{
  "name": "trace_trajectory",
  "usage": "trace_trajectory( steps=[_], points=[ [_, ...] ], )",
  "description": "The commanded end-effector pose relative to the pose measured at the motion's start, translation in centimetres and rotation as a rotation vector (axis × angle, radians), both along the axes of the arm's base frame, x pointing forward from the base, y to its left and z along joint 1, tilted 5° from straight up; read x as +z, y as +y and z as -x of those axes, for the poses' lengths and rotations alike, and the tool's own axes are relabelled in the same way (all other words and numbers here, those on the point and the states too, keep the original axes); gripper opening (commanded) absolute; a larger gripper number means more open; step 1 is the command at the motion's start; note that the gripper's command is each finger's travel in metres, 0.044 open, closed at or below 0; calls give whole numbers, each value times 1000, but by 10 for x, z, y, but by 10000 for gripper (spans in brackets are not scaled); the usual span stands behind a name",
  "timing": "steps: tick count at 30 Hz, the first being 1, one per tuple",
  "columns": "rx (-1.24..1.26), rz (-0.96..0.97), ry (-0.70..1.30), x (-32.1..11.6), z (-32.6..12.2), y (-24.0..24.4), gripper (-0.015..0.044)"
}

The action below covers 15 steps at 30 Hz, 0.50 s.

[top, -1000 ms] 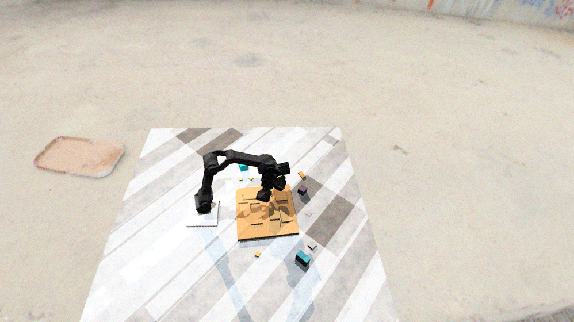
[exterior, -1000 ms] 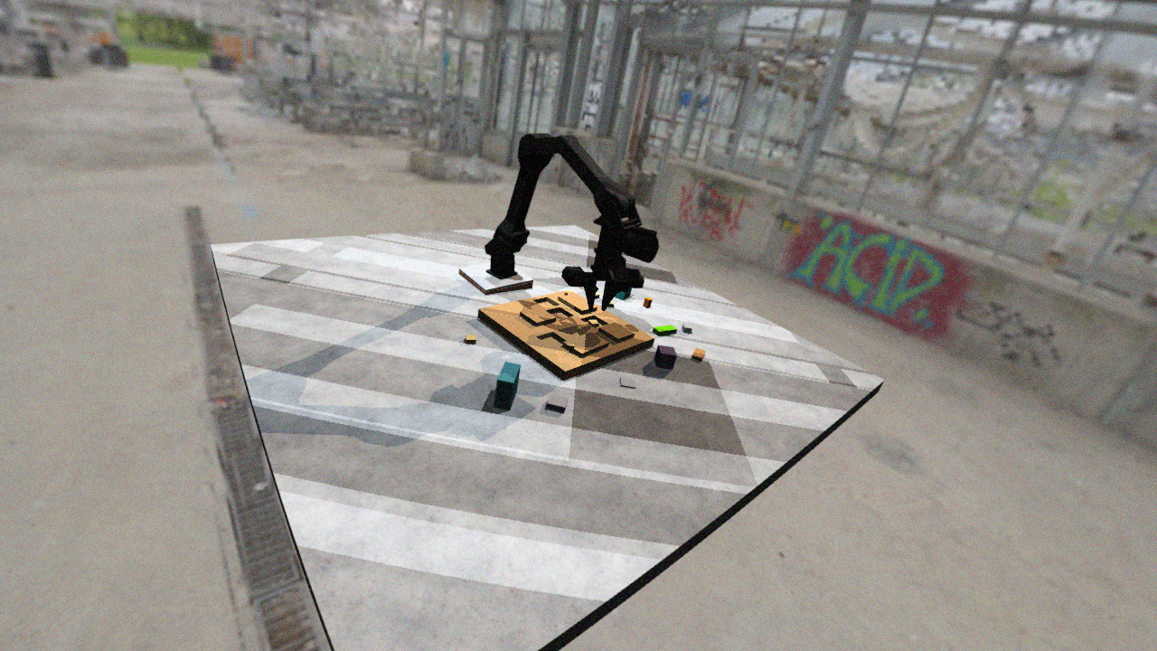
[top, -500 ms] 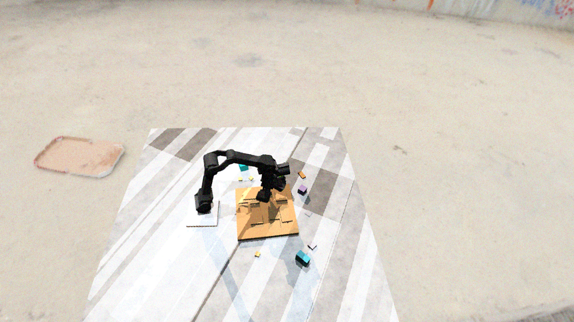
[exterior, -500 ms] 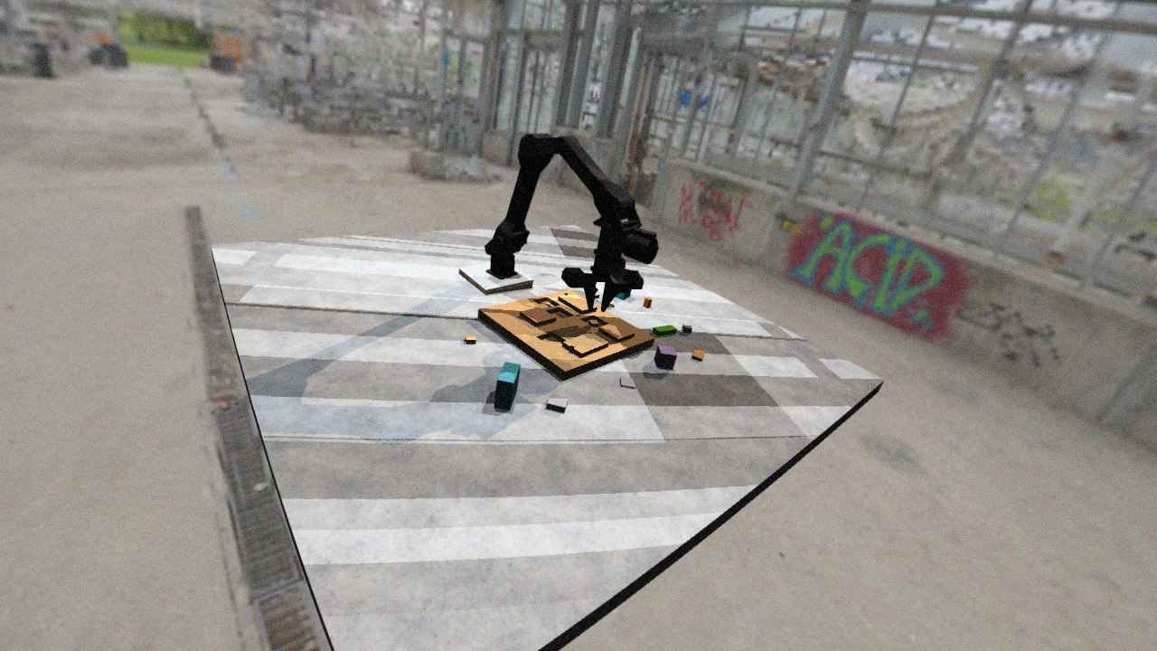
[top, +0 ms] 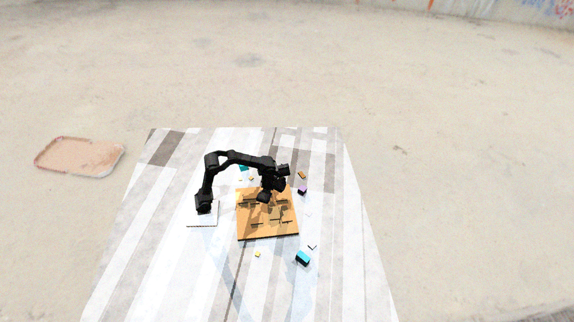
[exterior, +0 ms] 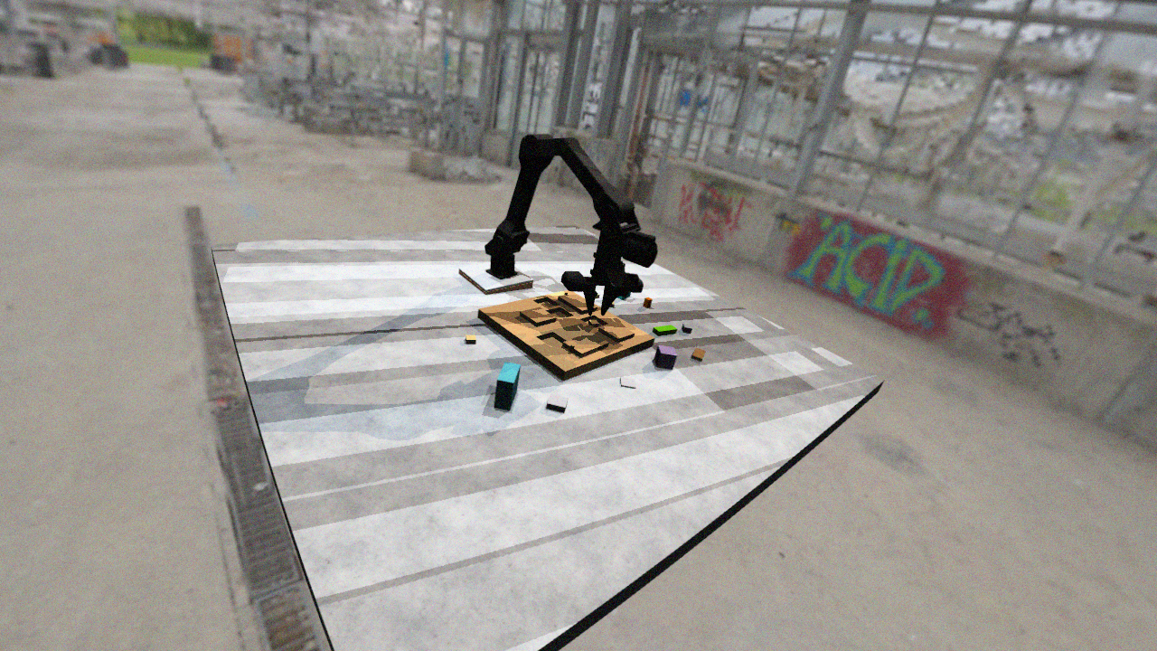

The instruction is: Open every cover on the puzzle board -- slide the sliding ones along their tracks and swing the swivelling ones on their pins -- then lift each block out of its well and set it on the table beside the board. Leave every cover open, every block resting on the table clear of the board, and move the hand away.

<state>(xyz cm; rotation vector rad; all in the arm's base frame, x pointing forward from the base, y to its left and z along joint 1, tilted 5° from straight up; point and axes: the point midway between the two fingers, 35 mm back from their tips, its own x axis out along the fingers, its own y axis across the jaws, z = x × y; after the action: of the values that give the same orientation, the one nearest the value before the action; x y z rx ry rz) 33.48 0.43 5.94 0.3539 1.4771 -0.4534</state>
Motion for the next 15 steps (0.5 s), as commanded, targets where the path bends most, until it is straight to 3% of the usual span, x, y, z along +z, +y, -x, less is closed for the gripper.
trace_trajectory(
  steps=[1, 15],
  points=[
    [4, 4, 6, -5, 1, -1, 144],
    [4, 4, 6, -14, 1, -2, 144]
  ],
)
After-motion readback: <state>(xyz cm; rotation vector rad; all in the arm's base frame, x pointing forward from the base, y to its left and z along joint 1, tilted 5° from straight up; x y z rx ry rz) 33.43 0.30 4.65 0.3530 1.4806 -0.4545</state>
